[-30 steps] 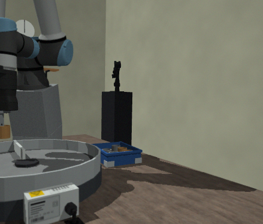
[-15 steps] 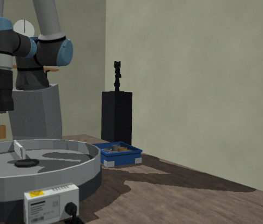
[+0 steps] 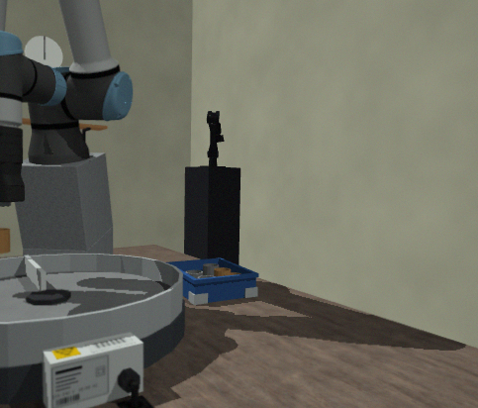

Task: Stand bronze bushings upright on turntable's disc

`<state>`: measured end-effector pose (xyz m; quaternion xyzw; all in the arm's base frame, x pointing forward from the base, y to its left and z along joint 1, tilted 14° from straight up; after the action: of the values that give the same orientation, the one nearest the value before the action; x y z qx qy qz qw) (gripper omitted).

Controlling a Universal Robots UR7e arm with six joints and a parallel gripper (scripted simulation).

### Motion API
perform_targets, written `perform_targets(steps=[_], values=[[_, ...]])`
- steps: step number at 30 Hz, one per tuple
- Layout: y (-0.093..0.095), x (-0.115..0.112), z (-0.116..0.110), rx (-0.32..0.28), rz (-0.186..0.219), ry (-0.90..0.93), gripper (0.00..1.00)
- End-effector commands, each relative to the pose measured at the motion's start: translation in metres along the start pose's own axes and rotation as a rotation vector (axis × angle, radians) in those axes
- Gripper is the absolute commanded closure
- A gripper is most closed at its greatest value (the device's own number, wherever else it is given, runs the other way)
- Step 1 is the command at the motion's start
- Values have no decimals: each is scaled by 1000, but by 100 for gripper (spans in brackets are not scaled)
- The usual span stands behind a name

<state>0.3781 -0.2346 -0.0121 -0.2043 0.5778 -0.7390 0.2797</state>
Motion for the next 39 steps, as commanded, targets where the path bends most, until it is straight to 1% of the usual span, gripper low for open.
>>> perform_targets(steps=[1, 23, 26, 28, 34, 39], values=[[0, 0, 0, 1, 0, 0, 100], [0, 0, 0, 1, 0, 0, 100], [6, 0, 0, 1, 0, 0, 100], [6, 0, 0, 1, 0, 0, 100], [24, 0, 1, 1, 0, 0, 100], [26, 0, 1, 1, 0, 0, 100]])
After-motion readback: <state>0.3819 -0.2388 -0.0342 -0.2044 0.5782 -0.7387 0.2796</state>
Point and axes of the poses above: the point where the finger pads meet when closed, its own y axis out along the fingers, its own x axis across the jaws, z = x × y, the point moved 2 cm from there along -y, back along the fingers, and after that the axes turned 1 degree about y, right-handed, at the moved point
